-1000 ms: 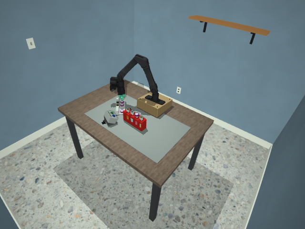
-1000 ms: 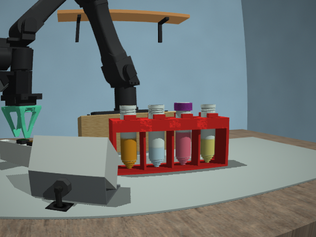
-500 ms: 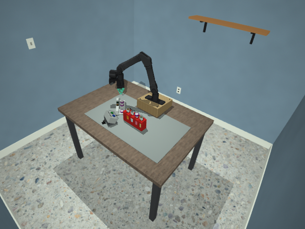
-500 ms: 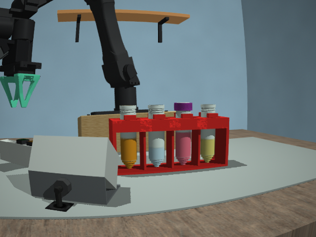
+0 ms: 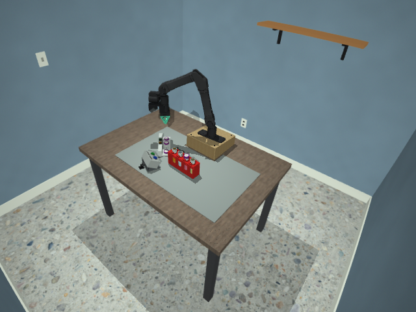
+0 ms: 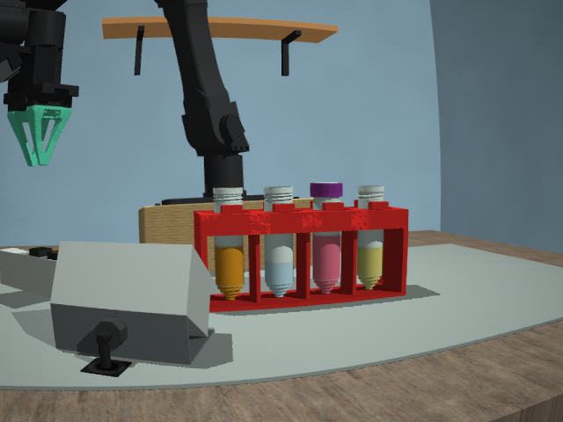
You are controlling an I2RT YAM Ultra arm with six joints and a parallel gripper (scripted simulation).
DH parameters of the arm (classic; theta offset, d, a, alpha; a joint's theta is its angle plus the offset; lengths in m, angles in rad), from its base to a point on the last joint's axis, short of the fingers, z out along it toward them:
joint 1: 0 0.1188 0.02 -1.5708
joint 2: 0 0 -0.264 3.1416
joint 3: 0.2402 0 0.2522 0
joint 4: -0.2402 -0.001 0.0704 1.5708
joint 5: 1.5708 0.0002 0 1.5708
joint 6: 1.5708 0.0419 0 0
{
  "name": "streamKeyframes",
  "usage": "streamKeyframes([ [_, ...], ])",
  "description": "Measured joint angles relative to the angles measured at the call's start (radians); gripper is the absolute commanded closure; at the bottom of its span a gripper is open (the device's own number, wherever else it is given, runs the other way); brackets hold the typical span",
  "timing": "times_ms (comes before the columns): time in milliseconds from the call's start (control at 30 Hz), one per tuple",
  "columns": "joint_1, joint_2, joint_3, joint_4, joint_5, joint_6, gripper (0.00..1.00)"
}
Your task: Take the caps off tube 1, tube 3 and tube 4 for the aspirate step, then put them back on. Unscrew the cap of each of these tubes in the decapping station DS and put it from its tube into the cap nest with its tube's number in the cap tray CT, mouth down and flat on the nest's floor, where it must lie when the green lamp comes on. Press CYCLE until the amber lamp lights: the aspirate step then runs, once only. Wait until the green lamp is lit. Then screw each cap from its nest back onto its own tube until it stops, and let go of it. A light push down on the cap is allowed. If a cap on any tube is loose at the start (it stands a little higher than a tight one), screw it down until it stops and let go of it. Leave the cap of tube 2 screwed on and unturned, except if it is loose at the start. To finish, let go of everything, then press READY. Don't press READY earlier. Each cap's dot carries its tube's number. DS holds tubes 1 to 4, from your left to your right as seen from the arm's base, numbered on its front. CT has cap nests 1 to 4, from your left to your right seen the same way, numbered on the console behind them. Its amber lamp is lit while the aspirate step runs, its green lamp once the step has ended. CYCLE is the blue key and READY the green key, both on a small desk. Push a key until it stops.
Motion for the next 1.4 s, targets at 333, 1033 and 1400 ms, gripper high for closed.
streamKeyframes([
  [333,0.187,0.054,-0.005,0.028,-0.003,-0.207,1.00],
  [1033,0.569,0.335,0.217,0.052,-0.023,0.081,1.00],
  [1400,0.686,0.502,0.431,0.016,-0.034,0.217,1.00],
])
